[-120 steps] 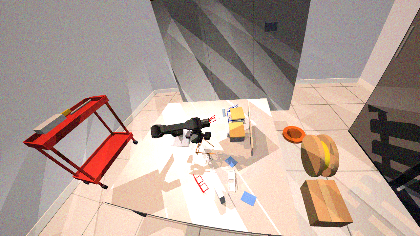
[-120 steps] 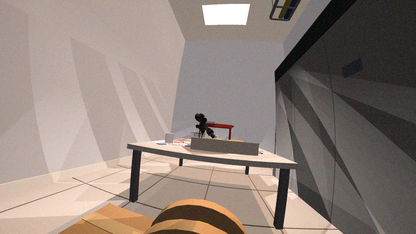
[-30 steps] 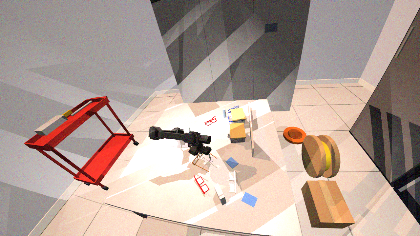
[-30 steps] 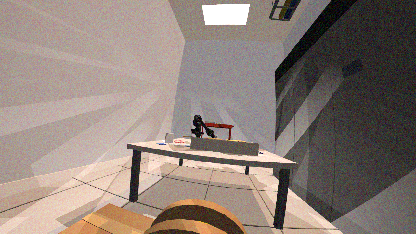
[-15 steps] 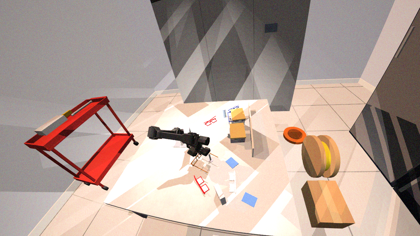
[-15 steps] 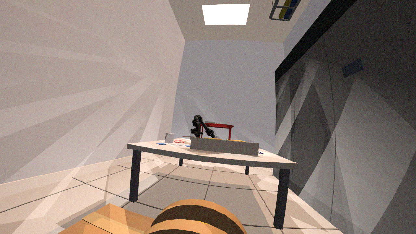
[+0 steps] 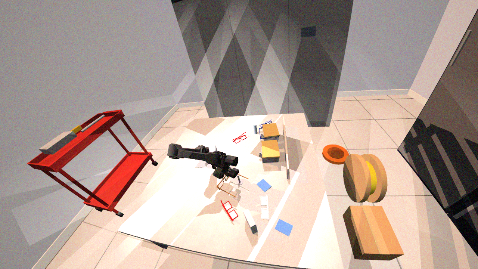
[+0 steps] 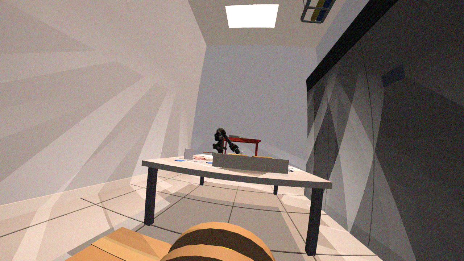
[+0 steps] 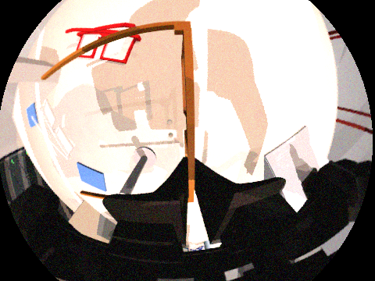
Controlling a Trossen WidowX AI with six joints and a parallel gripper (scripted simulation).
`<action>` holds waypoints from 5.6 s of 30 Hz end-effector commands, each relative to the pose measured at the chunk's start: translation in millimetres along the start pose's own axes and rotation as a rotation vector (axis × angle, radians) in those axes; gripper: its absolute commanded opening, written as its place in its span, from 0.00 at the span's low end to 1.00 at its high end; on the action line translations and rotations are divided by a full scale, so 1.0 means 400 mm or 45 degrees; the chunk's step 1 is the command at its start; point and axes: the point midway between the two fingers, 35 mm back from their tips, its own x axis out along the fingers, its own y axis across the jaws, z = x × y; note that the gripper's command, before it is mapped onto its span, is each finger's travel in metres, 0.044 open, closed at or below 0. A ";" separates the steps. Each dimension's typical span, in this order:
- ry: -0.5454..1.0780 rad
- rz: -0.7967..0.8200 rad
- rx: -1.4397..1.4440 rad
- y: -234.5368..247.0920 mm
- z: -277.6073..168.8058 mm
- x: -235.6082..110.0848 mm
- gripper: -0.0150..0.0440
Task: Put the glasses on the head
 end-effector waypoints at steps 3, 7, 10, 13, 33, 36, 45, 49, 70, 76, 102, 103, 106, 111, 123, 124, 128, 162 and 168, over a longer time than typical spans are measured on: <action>-0.002 -0.003 -0.006 -0.003 0.000 0.001 0.25; -0.002 -0.004 -0.006 -0.003 -0.004 0.001 0.25; -0.002 -0.004 -0.006 -0.003 -0.010 0.002 0.25; -0.002 -0.004 -0.006 -0.003 -0.016 0.002 0.25; 0.003 -0.007 -0.040 -0.003 -0.038 -0.147 0.25; 0.011 -0.007 -0.167 -0.003 -0.063 -0.147 0.25; 0.040 -0.003 -0.754 -0.018 -0.179 -0.149 0.25; 0.047 0.001 -1.016 -0.031 -0.229 -0.151 0.25; 0.033 0.012 -2.384 -0.155 -0.456 -0.153 0.25; 0.019 0.006 -2.667 -0.191 -0.493 -0.151 0.25; 0.022 0.010 -2.675 -0.186 -0.502 -0.094 0.25; 0.023 0.010 -2.675 -0.186 -0.503 -0.092 0.25; 0.023 0.011 -2.675 -0.186 -0.503 -0.084 0.25; 0.023 0.011 -2.675 -0.185 -0.504 -0.072 0.25; 0.023 0.012 -2.675 -0.184 -0.506 -0.042 0.25; 0.023 0.012 -2.675 -0.184 -0.506 -0.039 0.25; 0.023 0.012 -2.675 -0.184 -0.506 -0.029 0.25; 0.018 0.009 -2.674 -0.187 -0.502 0.052 0.25; 0.017 0.008 -2.674 -0.188 -0.500 0.066 0.25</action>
